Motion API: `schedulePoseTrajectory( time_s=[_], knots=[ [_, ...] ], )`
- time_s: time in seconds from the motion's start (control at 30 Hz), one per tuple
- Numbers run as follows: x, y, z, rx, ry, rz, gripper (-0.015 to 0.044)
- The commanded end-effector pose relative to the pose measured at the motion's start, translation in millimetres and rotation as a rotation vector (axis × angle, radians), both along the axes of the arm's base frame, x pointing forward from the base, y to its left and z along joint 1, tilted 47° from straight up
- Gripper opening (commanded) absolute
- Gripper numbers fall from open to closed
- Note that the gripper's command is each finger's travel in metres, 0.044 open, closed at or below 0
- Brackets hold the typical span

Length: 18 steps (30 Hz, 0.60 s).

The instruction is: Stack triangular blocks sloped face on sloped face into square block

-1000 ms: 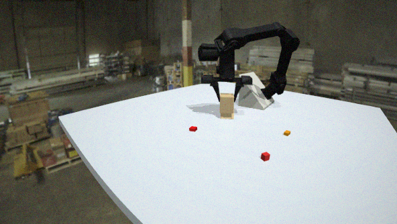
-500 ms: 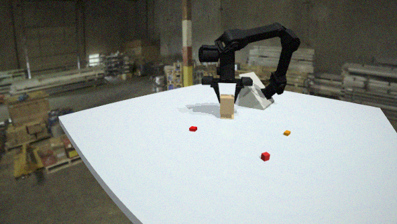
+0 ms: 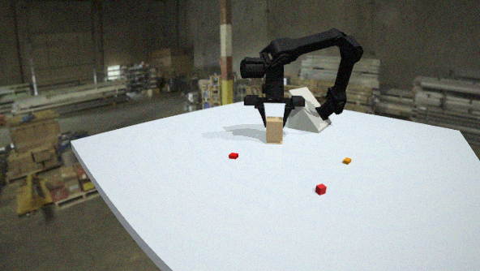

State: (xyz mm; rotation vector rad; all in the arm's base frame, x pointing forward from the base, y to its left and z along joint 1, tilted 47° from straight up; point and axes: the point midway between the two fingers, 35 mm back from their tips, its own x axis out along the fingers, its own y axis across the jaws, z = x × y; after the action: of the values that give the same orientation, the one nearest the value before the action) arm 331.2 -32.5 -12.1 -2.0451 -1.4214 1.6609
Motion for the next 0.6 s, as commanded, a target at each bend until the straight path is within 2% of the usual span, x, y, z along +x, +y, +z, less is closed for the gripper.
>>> schedulePoseTrajectory(
  time_s=[0.0,0.57],
  knots=[
    [-1.9,2.9,-2.0,0.005,0.006,-0.002,0.0],
    [-5.0,7.4,-7.8,0.006,0.007,-0.002,0.0]
  ],
)
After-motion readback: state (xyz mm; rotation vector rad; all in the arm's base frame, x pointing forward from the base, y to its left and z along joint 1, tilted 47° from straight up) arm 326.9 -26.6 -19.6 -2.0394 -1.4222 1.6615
